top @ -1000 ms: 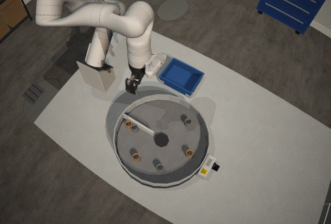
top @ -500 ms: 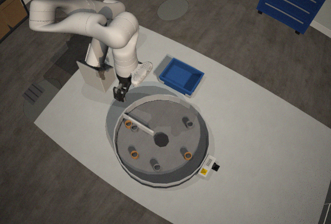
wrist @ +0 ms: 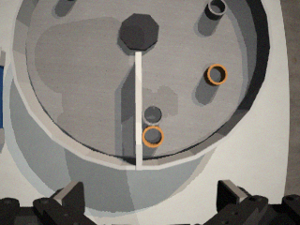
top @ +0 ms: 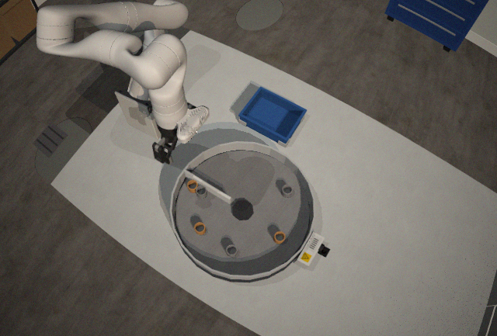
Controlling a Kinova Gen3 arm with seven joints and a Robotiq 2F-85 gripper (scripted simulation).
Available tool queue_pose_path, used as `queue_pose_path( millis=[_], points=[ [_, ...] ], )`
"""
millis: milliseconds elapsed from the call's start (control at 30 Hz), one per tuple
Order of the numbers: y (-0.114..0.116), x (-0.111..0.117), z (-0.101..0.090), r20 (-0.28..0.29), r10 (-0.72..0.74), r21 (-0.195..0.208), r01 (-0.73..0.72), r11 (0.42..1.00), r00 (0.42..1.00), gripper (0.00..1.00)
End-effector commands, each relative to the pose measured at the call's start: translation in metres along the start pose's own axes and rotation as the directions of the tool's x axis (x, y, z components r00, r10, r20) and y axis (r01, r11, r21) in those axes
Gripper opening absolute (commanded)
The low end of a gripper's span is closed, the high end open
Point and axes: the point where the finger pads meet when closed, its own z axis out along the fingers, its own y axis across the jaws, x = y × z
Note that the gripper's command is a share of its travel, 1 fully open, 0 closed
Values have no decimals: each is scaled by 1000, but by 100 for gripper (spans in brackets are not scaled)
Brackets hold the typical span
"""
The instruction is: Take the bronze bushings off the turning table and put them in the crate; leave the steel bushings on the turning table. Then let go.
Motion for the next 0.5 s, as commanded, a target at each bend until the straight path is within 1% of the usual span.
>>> queue_pose_path(
  millis=[0,133,300,467],
  points=[
    [1,-1,-1,-4,3,1,-3,1000,1000,100],
    [1,-1,-1,-4,3,1,-3,1000,1000,100],
    [39,-27,20,-3,2,0,-2,1000,1000,100],
    [39,-27,20,-3,2,0,-2,1000,1000,100]
  ],
)
